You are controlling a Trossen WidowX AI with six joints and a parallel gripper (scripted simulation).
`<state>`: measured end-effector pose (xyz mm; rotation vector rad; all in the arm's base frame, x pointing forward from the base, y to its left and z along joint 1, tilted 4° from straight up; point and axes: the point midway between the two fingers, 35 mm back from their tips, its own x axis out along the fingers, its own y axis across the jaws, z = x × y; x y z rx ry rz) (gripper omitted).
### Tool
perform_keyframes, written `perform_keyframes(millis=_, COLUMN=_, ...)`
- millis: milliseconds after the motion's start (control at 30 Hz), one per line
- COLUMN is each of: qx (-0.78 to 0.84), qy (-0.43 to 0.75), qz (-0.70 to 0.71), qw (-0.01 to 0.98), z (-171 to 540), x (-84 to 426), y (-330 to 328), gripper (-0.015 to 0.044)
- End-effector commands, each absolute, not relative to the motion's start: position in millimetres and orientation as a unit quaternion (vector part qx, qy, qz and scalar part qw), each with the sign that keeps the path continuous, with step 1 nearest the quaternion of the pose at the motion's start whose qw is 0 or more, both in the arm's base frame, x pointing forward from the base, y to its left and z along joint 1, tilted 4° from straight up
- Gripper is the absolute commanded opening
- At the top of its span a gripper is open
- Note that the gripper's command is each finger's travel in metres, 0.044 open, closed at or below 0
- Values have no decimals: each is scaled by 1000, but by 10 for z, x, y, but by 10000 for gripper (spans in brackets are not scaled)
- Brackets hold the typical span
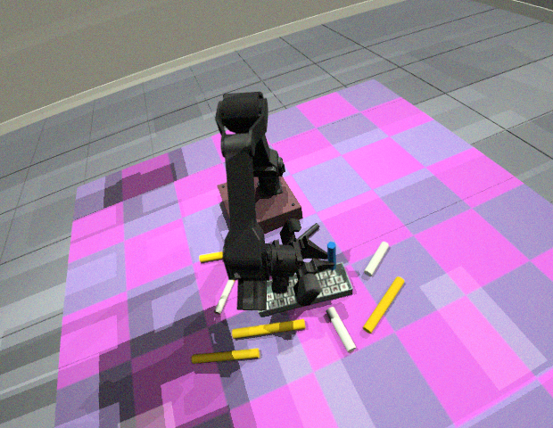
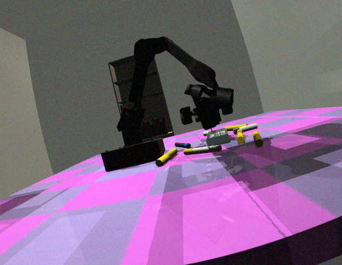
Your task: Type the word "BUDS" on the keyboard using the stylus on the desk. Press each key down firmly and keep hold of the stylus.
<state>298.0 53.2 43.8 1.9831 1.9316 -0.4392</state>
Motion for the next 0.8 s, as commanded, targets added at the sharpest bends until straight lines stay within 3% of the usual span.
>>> perform_keyframes(millis=0, qx=699, qy=679, qz=-154, qw=166, z=422, x=2983, y=536, gripper=81)
perform_keyframes(millis=767, qx=699, qy=679, qz=-154, qw=166, z=786, x=2975, y=513, gripper=81)
